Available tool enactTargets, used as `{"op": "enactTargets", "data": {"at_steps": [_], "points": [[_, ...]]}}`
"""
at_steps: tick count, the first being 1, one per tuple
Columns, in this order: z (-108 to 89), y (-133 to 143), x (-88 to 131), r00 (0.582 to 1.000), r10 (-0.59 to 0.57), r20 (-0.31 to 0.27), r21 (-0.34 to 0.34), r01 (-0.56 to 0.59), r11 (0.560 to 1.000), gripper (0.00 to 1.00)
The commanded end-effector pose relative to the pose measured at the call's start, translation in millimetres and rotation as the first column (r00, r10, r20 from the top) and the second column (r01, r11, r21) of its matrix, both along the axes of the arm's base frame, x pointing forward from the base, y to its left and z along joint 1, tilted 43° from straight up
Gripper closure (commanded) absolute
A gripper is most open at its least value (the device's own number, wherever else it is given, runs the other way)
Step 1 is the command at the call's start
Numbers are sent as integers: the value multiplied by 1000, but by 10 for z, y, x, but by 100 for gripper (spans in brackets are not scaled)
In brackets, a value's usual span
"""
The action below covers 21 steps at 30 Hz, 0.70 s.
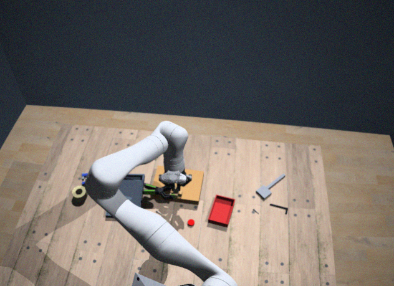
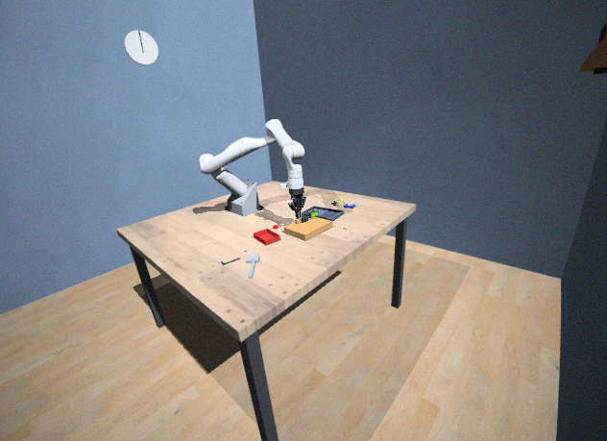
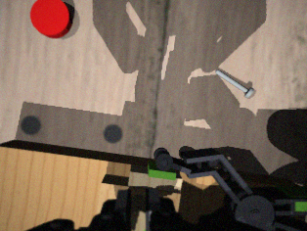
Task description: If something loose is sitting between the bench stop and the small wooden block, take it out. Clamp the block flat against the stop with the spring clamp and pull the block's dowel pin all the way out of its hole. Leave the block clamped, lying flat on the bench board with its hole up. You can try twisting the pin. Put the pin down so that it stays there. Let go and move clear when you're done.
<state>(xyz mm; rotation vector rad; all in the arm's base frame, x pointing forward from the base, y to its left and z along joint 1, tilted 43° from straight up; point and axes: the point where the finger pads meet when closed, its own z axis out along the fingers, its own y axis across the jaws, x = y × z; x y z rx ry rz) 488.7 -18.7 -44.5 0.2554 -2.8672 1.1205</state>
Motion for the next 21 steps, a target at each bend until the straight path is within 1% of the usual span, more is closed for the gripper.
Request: {"op": "enactTargets", "data": {"at_steps": [1, 21], "points": [[11, 14, 8, 1000, -8, 12, 1, 8, 1000, 90], [12, 15, 8, 994, -79, 77, 5, 79, 997, 90]]}}
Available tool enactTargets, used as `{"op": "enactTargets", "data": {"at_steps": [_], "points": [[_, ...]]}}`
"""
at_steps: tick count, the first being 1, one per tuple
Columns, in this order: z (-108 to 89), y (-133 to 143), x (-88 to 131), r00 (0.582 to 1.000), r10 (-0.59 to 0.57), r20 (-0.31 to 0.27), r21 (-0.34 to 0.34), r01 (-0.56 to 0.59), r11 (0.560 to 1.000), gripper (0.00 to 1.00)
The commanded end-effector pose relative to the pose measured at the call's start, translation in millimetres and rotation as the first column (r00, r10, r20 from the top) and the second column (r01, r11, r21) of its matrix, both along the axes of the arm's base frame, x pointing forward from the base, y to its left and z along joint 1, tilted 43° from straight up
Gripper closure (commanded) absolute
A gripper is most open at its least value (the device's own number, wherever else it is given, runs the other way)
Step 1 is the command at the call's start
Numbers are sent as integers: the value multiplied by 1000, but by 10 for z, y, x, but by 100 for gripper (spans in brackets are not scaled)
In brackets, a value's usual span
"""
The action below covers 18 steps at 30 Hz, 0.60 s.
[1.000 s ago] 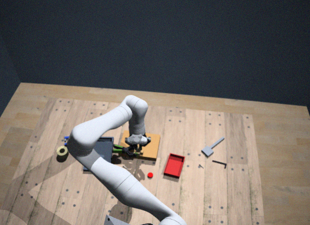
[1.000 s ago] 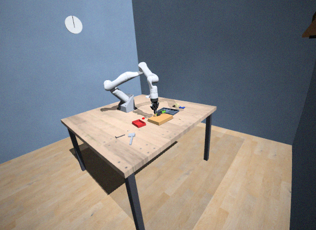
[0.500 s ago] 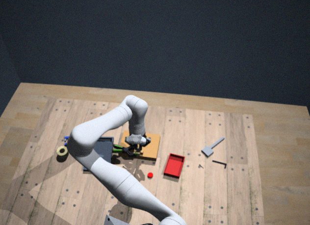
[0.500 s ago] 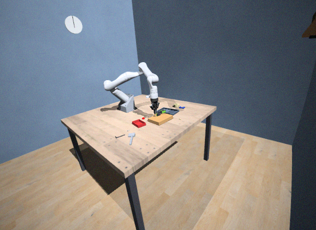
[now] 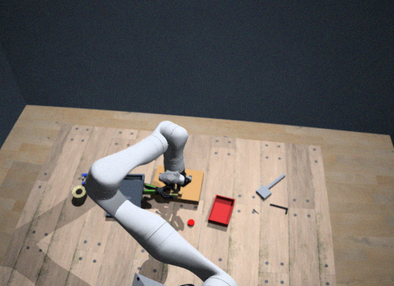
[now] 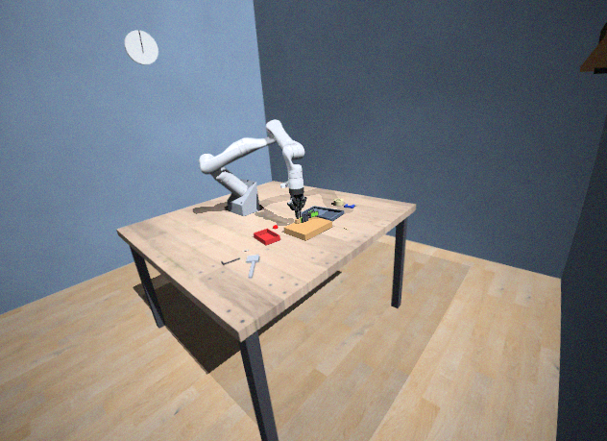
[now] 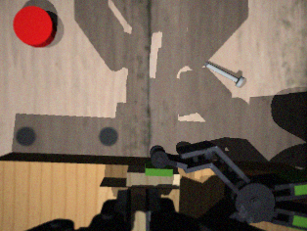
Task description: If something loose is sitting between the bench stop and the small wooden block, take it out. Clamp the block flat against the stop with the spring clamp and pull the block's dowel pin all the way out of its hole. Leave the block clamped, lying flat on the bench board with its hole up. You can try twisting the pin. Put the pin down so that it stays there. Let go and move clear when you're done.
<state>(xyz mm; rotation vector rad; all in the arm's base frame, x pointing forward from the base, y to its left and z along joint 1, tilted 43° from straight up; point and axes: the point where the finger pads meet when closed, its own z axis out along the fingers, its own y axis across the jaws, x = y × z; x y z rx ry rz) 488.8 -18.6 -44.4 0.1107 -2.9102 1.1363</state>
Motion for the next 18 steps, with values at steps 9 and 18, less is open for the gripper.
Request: {"op": "enactTargets", "data": {"at_steps": [9, 18], "points": [[11, 14, 7, 999, -33, 34, 2, 33, 999, 90], [11, 15, 7, 995, -70, 68, 5, 70, 998, 90]]}}
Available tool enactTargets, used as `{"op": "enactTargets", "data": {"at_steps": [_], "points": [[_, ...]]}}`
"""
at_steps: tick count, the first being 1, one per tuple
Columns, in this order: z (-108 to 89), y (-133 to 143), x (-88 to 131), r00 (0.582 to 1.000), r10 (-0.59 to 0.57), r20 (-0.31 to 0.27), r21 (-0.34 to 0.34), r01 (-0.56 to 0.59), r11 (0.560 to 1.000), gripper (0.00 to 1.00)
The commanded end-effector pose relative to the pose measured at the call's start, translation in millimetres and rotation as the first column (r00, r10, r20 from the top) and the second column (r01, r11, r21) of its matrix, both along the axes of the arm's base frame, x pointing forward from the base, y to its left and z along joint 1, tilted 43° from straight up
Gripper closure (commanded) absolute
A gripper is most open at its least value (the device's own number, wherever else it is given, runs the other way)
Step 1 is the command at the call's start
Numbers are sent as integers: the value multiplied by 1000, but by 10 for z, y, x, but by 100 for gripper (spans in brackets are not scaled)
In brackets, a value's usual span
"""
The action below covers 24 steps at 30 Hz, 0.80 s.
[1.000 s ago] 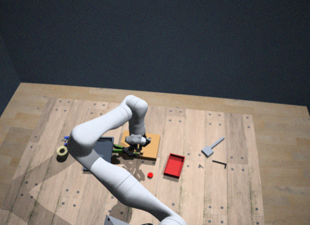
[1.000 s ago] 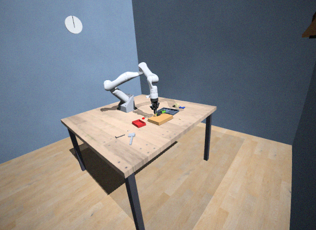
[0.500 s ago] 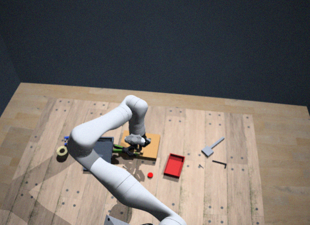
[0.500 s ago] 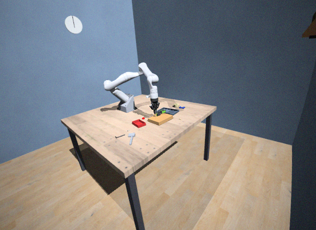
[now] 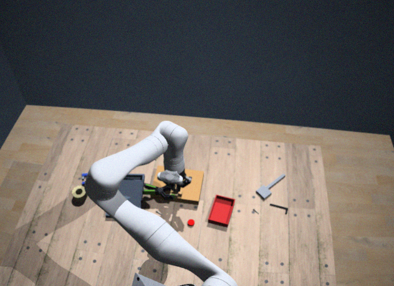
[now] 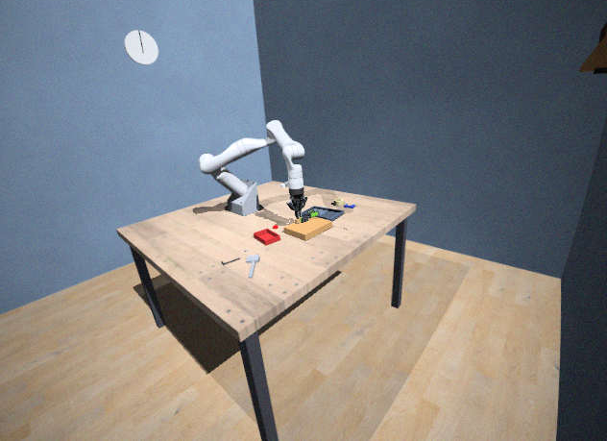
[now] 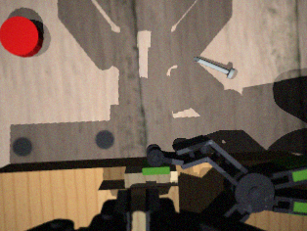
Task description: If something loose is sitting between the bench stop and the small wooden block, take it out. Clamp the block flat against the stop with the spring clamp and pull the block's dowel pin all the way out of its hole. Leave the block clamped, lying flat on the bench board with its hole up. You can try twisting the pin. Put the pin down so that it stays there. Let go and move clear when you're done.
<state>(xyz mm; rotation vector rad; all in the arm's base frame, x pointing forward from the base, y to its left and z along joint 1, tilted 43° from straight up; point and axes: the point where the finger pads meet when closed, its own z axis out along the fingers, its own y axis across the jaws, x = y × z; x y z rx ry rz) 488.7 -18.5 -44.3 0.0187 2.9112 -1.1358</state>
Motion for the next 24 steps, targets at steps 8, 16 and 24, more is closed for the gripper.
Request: {"op": "enactTargets", "data": {"at_steps": [8, 16, 24], "points": [[11, 14, 8, 999, -30, 32, 2, 30, 1000, 90], [11, 14, 8, 996, -64, 63, 4, 64, 998, 90], [12, 14, 8, 992, -90, 86, 6, 89, 996, 90]]}}
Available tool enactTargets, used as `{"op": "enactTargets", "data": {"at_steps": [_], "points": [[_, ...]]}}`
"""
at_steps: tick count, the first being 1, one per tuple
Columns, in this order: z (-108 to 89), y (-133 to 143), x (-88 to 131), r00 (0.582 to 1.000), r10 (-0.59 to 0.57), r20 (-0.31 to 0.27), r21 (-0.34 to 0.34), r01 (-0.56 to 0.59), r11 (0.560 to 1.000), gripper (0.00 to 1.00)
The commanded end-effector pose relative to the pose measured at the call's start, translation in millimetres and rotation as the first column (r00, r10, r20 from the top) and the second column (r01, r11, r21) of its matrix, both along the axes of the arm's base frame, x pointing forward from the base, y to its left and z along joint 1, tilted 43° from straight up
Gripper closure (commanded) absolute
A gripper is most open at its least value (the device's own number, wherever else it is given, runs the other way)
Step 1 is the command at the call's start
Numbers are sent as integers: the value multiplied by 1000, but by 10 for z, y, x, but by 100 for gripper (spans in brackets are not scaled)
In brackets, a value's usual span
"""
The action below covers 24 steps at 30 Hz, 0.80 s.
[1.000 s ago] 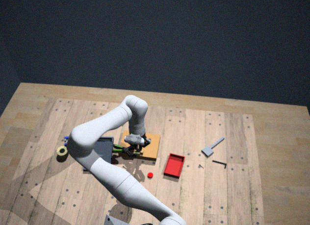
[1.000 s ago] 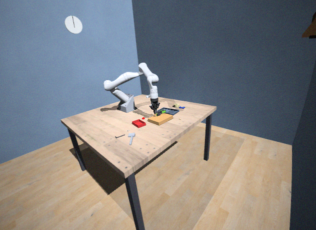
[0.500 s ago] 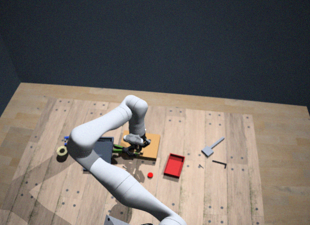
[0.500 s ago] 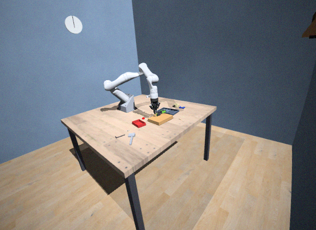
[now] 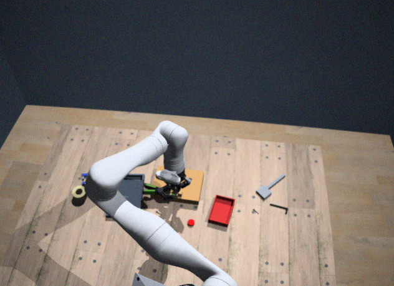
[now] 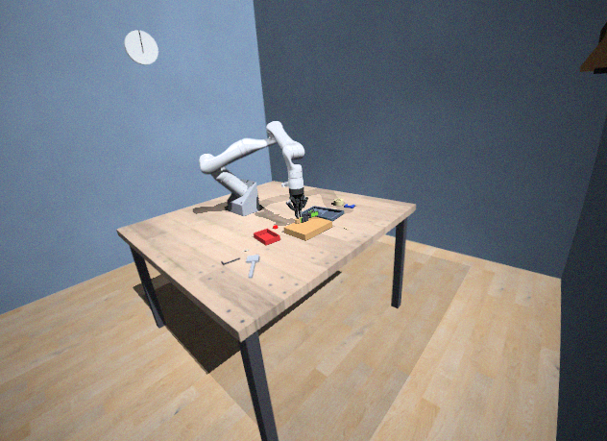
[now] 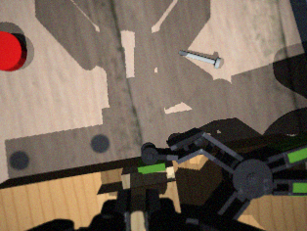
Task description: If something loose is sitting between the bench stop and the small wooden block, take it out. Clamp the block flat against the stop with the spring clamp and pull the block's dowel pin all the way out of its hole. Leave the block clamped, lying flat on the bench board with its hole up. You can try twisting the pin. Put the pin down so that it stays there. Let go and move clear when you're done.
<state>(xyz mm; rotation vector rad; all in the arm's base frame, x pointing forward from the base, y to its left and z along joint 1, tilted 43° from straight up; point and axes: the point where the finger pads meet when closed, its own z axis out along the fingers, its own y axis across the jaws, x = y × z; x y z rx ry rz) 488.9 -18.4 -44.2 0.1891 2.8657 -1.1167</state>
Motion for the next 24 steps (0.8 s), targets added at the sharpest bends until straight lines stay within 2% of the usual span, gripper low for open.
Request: {"op": "enactTargets", "data": {"at_steps": [1, 24], "points": [[10, 13, 7, 1000, -7, 10, 1, 7, 1000, 90], [11, 14, 7, 991, -99, 94, 7, 99, 995, 90]]}}
